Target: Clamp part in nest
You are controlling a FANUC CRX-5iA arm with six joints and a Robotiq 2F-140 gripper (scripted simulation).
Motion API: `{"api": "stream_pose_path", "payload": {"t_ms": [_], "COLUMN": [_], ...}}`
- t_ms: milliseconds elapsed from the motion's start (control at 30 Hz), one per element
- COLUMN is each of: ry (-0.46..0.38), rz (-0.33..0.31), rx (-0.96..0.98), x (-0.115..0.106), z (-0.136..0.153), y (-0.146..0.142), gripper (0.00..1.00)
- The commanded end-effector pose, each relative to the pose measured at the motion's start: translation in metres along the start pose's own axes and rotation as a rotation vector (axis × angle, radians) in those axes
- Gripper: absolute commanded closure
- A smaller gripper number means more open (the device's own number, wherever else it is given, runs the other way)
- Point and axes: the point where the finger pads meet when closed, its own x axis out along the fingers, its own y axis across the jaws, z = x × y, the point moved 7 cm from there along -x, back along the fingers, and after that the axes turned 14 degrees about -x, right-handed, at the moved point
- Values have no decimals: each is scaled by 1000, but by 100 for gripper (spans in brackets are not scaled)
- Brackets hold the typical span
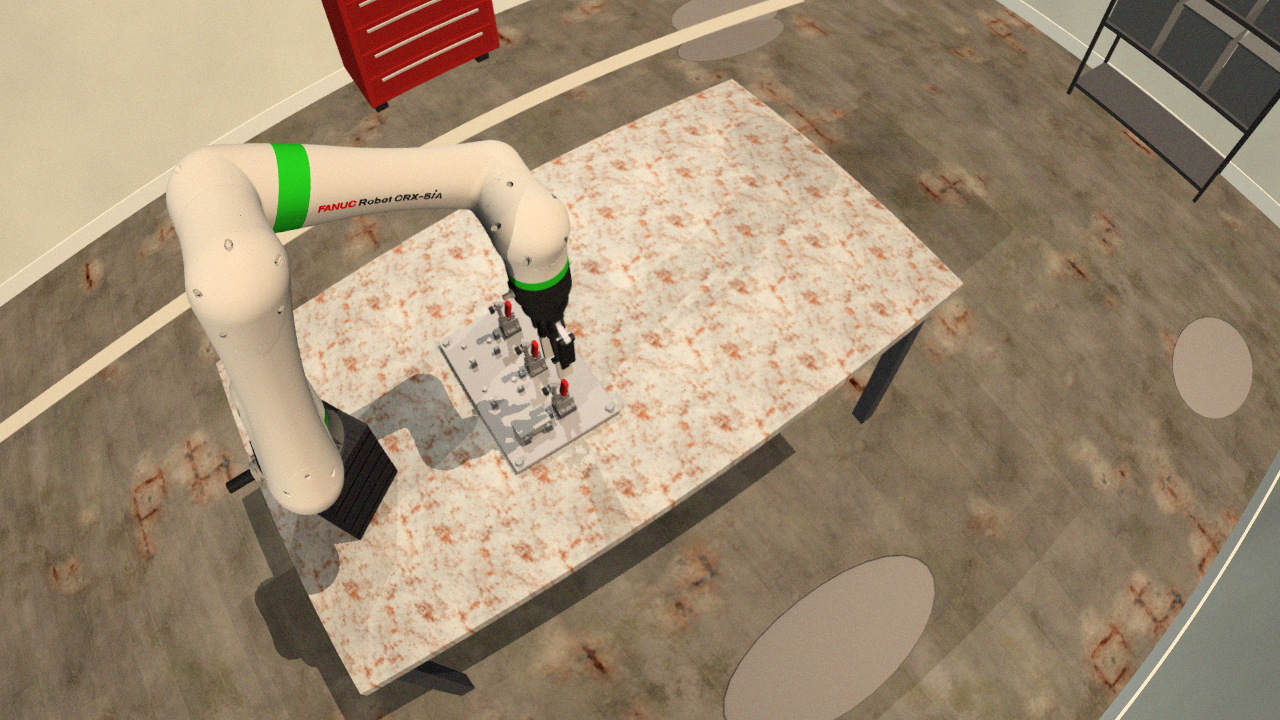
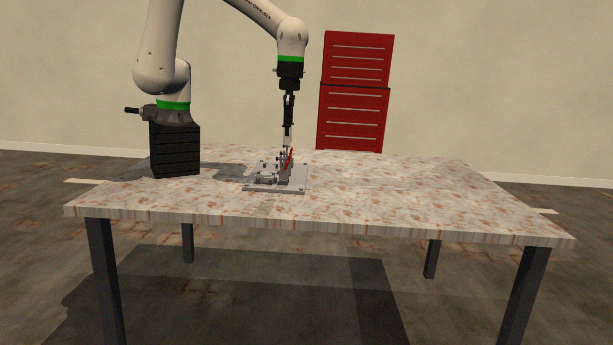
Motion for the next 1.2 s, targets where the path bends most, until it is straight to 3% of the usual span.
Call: {"api": "stream_pose_path", "payload": {"t_ms": [0, 667, 1167], "ry": [0, 0, 0], "rz": [0, 0, 0], "rx": [0, 0, 0], "x": [5, 54, 69], "z": [0, 0, 0], "y": [0, 0, 0], "gripper": [72, 72, 72]}}
